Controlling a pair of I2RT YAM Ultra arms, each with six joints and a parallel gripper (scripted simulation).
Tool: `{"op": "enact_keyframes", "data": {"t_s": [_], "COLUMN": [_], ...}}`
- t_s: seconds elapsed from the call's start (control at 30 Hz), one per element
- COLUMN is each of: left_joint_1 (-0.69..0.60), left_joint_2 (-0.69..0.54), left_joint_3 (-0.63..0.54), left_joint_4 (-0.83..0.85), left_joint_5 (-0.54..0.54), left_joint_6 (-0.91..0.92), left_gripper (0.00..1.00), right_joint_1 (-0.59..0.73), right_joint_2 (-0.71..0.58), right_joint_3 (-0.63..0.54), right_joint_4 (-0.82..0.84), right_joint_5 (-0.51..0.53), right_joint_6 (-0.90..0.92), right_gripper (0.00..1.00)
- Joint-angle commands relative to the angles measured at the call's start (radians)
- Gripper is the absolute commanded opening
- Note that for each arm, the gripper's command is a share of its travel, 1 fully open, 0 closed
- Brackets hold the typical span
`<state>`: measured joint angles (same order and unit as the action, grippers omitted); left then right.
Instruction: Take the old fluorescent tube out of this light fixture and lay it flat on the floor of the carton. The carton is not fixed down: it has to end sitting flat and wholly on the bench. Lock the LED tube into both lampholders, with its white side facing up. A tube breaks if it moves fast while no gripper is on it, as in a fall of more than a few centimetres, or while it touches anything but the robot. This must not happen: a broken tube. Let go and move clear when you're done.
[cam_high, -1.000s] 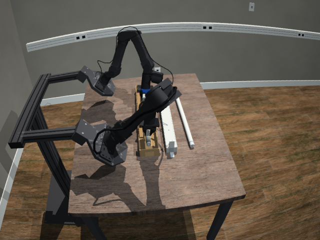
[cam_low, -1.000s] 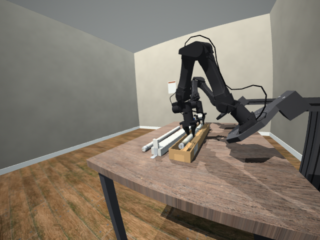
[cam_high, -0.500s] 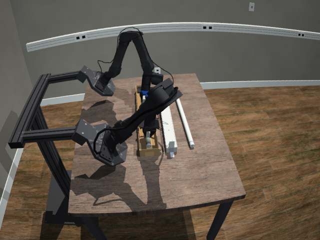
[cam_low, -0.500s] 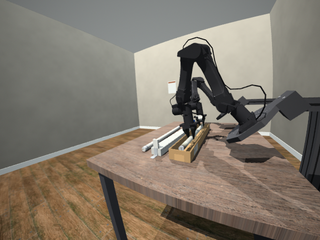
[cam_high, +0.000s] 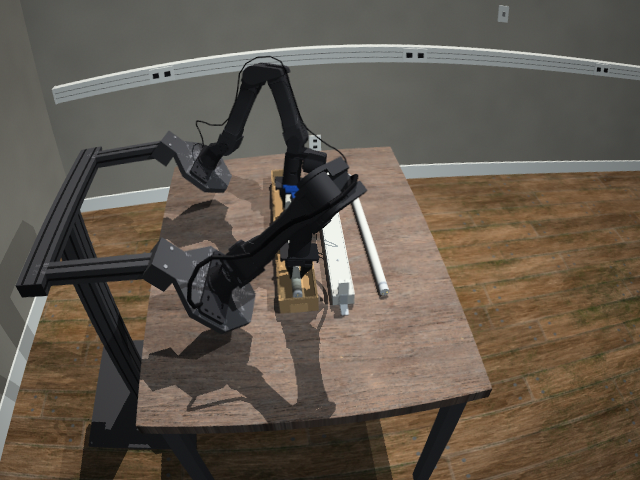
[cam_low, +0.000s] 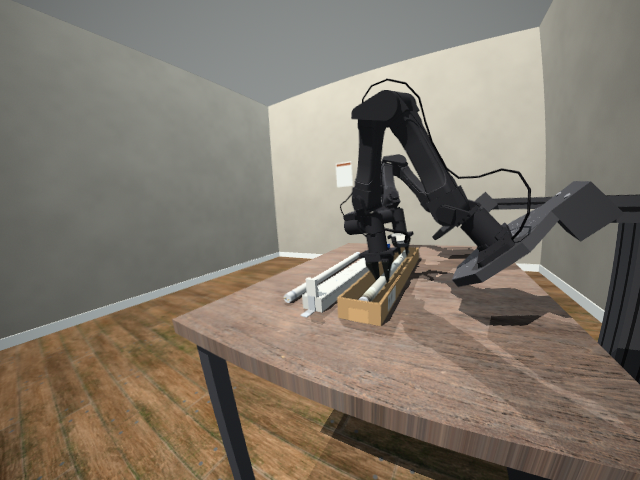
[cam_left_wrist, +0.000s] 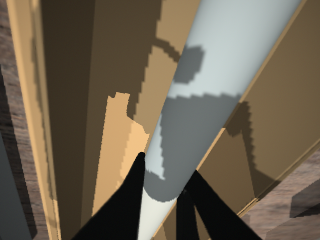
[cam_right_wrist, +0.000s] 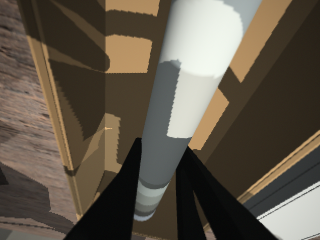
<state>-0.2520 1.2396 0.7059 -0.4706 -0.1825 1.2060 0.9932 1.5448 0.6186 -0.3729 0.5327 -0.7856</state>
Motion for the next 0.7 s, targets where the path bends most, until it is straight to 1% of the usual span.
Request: {"op": "enact_keyframes", "data": {"t_s": [0.0,0.03,0.07,0.1,0.13,0.17,0.2,0.23,0.3,0.33,0.37,0.4,0.43,0.47,0.5,0.57,0.63,0.67], "left_joint_1": [0.01,0.007,0.013,0.011,0.005,0.013,0.018,0.012,0.012,0.011,0.022,0.019,0.019,0.021,0.019,0.026,0.003,0.003], "left_joint_2": [0.011,0.018,0.021,0.027,0.031,0.029,0.035,0.03,0.03,0.047,0.052,0.054,0.057,0.064,0.065,0.071,0.034,0.032], "left_joint_3": [-0.009,-0.021,-0.028,-0.006,-0.007,-0.019,-0.029,0.0,0.0,-0.005,-0.018,-0.028,-0.033,-0.009,-0.008,-0.022,-0.019,-0.021], "left_joint_4": [0.023,0.025,0.029,0.033,0.041,0.045,0.045,0.03,0.03,0.059,0.063,0.065,0.065,0.07,0.08,0.086,0.058,0.058], "left_joint_5": [-0.006,-0.002,-0.005,0.002,0.001,0.008,-0.002,-0.005,-0.005,0.004,0.01,0.006,0.001,-0.002,-0.002,0.0,-0.001,-0.001], "left_joint_6": [0.031,0.032,0.032,0.033,0.034,0.035,0.036,0.034,0.034,0.038,0.039,0.039,0.04,0.041,0.042,0.044,0.042,0.042], "left_gripper": [0.11,0.11,0.11,0.11,0.11,0.11,0.11,0.11,0.11,0.11,0.11,0.11,0.11,0.11,0.11,0.11,0.11,0.11], "right_joint_1": [-0.01,-0.006,-0.014,-0.014,-0.02,-0.023,-0.018,-0.009,-0.009,-0.031,-0.033,-0.032,-0.033,-0.041,-0.044,-0.043,-0.023,-0.022], "right_joint_2": [0.009,0.019,0.022,0.02,0.022,0.031,0.034,0.022,0.022,0.041,0.043,0.048,0.051,0.05,0.06,0.059,0.03,0.027], "right_joint_3": [-0.037,-0.005,-0.009,-0.023,-0.038,-0.015,-0.021,-0.023,-0.023,-0.019,-0.044,-0.022,-0.033,-0.046,-0.014,-0.023,-0.02,-0.021], "right_joint_4": [0.027,0.031,0.041,0.045,0.044,0.052,0.061,0.04,0.04,0.072,0.074,0.08,0.084,0.09,0.093,0.107,0.072,0.073], "right_joint_5": [-0.013,-0.013,-0.014,-0.014,-0.015,-0.015,-0.016,-0.015,-0.015,-0.017,-0.019,-0.019,-0.02,-0.021,-0.021,-0.019,-0.002,-0.012], "right_joint_6": [-0.03,-0.034,-0.037,-0.04,-0.042,-0.045,-0.049,-0.044,-0.044,-0.054,-0.055,-0.059,-0.062,-0.064,-0.068,-0.074,-0.068,-0.068], "right_gripper": [0.11,0.11,0.11,0.11,0.11,0.11,0.11,0.11,0.11,0.11,0.11,0.11,0.11,0.11,0.11,0.11,0.11,0.11]}}
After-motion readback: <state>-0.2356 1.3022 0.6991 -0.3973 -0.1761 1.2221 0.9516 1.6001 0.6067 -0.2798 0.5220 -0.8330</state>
